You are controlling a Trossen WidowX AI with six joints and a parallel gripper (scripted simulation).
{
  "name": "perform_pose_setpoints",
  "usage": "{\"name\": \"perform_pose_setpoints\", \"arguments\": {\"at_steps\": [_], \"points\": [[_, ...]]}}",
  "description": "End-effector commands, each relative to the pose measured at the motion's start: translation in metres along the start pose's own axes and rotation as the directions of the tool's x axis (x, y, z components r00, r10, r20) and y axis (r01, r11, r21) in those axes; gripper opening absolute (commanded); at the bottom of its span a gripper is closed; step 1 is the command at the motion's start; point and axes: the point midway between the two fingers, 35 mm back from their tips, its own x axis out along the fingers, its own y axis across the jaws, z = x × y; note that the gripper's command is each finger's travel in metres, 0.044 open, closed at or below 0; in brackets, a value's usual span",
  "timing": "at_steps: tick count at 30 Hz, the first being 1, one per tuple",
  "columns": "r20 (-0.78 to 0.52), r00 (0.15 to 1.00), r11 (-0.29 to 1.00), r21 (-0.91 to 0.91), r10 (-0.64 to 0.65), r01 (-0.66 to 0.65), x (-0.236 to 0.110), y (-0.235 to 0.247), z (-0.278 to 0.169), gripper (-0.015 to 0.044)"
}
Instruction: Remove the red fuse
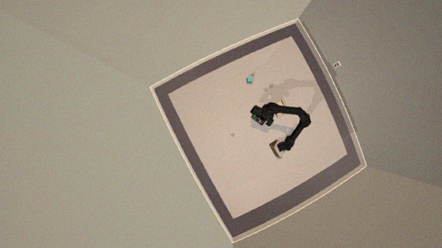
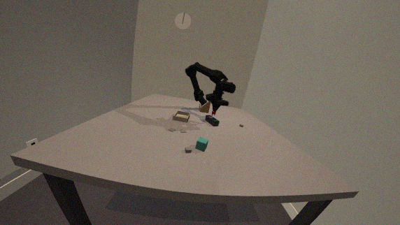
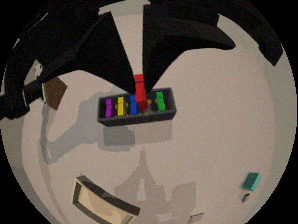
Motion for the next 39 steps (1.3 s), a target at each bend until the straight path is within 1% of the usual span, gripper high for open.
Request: {"name": "perform_pose_setpoints", "arguments": {"at_steps": [1, 14, 28, 32, 39], "points": [[-0.004, 1.000, 1.000, 0.003, 0.005, -0.005, -0.002, -0.005, 0.022, 0.0000], [-0.010, 1.000, 1.000, 0.000, 0.011, -0.011, -0.003, -0.040, 0.102, 0.0000], [0.008, 1.000, 1.000, 0.003, 0.001, -0.001, -0.002, -0.099, 0.173, 0.0000], [0.015, 1.000, 1.000, 0.004, -0.005, 0.005, -0.002, -0.116, 0.187, 0.0000], [0.015, 1.000, 1.000, 0.004, -0.005, 0.005, 0.003, -0.116, 0.188, 0.0000]]}}
